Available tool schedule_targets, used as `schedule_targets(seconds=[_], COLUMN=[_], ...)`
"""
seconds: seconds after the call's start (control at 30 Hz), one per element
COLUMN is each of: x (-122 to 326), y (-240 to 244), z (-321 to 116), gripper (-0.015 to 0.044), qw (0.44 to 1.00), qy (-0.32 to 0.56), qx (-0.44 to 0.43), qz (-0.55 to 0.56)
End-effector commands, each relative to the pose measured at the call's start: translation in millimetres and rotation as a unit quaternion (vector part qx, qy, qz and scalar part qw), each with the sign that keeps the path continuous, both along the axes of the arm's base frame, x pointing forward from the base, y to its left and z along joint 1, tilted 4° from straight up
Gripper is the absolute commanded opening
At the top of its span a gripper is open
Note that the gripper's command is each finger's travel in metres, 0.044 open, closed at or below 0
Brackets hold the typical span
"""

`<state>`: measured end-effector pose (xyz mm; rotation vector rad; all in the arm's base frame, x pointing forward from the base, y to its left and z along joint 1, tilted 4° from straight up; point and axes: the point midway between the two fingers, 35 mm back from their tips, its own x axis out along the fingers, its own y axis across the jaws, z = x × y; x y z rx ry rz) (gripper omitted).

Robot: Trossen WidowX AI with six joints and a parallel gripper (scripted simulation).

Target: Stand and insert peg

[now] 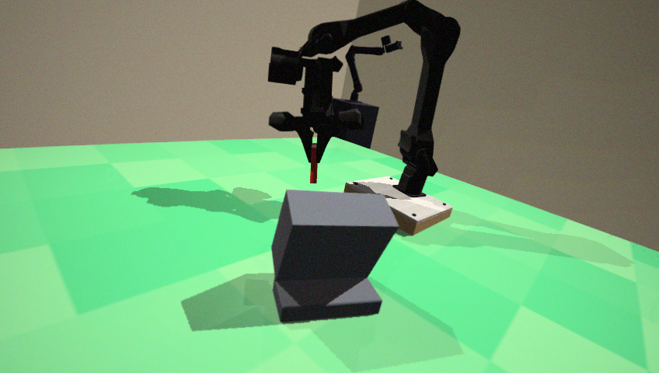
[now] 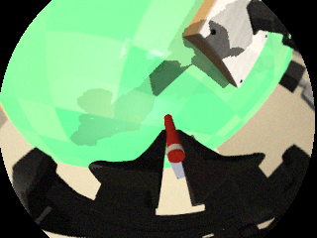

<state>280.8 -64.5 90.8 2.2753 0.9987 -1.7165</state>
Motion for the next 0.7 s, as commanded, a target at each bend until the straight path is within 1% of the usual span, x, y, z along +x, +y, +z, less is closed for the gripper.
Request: schedule_targets(seconds=[0.0, 0.67], x=[5.2, 27.3], y=[5.2, 27.9], z=[-0.5, 0.0], gripper=[0.0000, 0.0000], qw=[1.000, 0.992], qy=[-0.011, -0.054], qx=[0.020, 0.109], qz=[0.005, 0.016])
